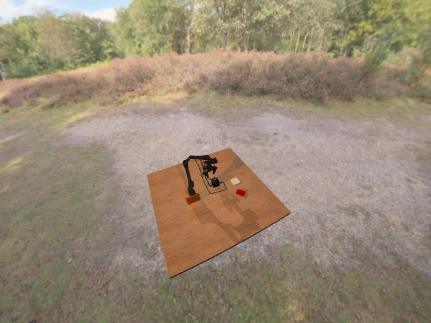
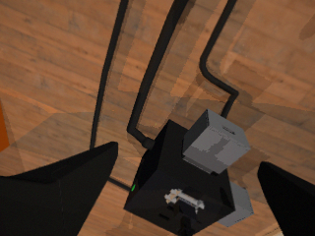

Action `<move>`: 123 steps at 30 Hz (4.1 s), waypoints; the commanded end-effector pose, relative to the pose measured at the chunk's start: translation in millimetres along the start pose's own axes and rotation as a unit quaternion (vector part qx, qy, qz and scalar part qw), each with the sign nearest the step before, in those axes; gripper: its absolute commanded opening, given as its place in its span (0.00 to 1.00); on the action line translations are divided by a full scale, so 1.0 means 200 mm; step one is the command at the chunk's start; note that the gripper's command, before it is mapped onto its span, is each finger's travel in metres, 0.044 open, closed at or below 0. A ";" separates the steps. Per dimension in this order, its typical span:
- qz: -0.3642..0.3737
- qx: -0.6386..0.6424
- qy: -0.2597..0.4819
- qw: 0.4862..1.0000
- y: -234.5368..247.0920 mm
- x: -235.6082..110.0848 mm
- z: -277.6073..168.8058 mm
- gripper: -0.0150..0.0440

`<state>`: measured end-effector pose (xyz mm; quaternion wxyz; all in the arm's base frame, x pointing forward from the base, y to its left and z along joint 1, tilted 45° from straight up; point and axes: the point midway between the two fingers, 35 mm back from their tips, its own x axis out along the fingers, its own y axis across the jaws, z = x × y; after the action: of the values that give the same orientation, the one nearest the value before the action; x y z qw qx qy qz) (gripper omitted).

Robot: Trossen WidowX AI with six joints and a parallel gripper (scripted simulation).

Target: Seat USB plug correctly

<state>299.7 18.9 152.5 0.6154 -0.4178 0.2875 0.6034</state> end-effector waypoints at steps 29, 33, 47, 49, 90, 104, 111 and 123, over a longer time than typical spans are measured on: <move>-0.004 0.216 -0.120 0.969 -0.03 -0.09 -0.35 1.00; -0.004 0.216 -0.120 0.969 -0.03 -0.07 -0.34 1.00; -0.005 0.214 -0.117 0.970 -0.04 -0.03 -0.34 0.91; -0.005 0.214 -0.117 0.970 -0.04 -0.03 -0.34 0.82; -0.004 0.214 -0.117 0.970 -0.04 -0.06 -0.35 0.25; -0.004 0.214 -0.117 0.970 -0.03 -0.10 -0.36 0.25; -0.004 0.215 -0.117 0.970 -0.03 -0.12 -0.36 0.25; -0.004 0.215 -0.117 0.970 -0.03 -0.16 -0.37 0.25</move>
<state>312.2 -59.0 144.1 0.7235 -0.2006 0.3339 0.5699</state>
